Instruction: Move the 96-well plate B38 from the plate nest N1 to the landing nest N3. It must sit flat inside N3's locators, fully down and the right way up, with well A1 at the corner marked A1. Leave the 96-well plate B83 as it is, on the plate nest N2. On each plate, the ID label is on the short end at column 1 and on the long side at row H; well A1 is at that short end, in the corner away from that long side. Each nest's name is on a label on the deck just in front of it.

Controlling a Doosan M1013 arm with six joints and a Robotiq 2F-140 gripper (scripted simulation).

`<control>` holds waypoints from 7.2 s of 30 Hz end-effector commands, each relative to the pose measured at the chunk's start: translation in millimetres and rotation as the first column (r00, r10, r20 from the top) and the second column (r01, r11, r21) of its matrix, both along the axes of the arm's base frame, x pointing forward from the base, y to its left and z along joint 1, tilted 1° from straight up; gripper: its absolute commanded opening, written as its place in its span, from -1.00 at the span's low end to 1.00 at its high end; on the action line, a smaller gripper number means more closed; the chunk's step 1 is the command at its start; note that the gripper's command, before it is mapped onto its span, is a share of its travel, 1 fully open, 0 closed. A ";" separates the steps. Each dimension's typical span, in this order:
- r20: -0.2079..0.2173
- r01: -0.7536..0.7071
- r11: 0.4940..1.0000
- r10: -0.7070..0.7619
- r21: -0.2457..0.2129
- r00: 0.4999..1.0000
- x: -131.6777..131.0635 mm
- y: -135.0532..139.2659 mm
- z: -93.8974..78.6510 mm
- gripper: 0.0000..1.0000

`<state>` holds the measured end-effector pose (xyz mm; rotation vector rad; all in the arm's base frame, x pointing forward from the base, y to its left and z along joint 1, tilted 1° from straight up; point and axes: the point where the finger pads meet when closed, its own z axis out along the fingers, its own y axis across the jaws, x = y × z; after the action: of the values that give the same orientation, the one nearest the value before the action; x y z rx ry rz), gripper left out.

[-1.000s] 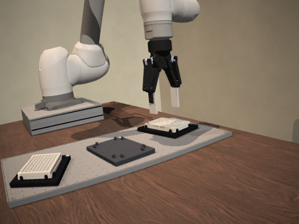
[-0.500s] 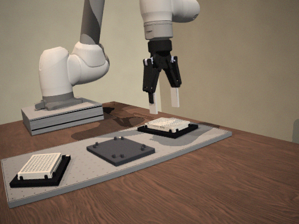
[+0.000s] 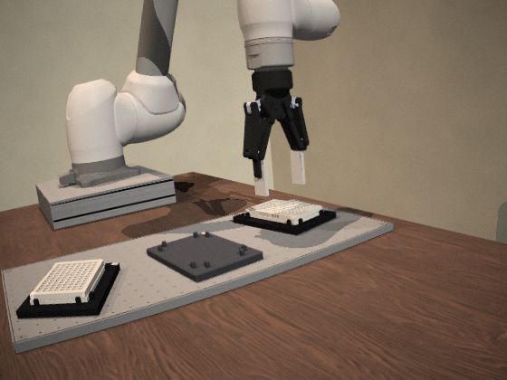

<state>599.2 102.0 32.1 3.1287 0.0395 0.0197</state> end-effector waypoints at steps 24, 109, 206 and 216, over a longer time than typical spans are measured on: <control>-0.002 0.000 1.000 0.000 0.000 1.000 0.7 0.9 -19.8 0.33; -0.002 0.000 1.000 0.000 0.000 1.000 -0.8 1.6 -22.5 0.33; -0.002 0.000 1.000 0.000 0.000 1.000 -0.6 2.2 -22.5 0.18; -0.002 0.000 1.000 0.000 0.000 1.000 -0.6 2.2 -22.5 0.18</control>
<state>599.7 103.0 12.6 3.1292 0.0423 0.0196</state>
